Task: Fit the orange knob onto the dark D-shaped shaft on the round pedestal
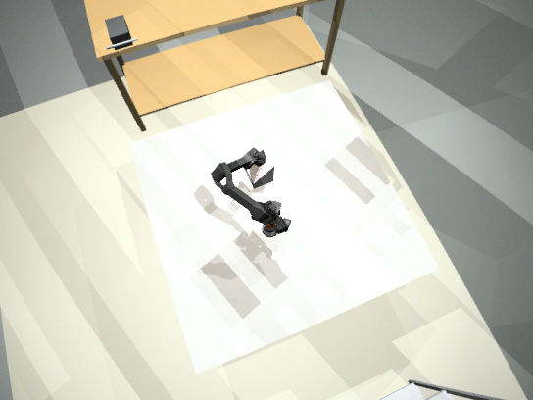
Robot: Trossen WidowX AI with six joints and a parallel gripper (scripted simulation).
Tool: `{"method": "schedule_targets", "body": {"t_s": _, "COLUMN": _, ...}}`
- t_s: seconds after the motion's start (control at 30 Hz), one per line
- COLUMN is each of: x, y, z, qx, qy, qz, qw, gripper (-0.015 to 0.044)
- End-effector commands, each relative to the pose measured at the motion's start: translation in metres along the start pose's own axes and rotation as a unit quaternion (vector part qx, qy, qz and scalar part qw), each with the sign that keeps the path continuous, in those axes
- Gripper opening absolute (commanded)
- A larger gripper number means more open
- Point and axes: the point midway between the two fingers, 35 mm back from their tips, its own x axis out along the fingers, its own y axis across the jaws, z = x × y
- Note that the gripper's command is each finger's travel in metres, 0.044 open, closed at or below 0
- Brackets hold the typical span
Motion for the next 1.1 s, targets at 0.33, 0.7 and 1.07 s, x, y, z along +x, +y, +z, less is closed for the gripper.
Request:
{"method": "schedule_targets", "body": {"t_s": 0.33, "x": 0.0005, "y": -0.0006, "z": -0.0028, "qx": 0.443, "qy": 0.001, "qz": -0.002, "qw": 0.896, "gripper": 0.0000}}
{"method": "schedule_targets", "body": {"t_s": 0.7, "x": -0.0020, "y": -0.0015, "z": -0.0020, "qx": 0.726, "qy": 0.000, "qz": -0.002, "qw": 0.687, "gripper": 0.0000}}
{"method": "schedule_targets", "body": {"t_s": 1.07, "x": -0.0008, "y": -0.0001, "z": 0.0004, "qx": 0.930, "qy": 0.000, "qz": -0.002, "qw": 0.369, "gripper": 0.0000}}
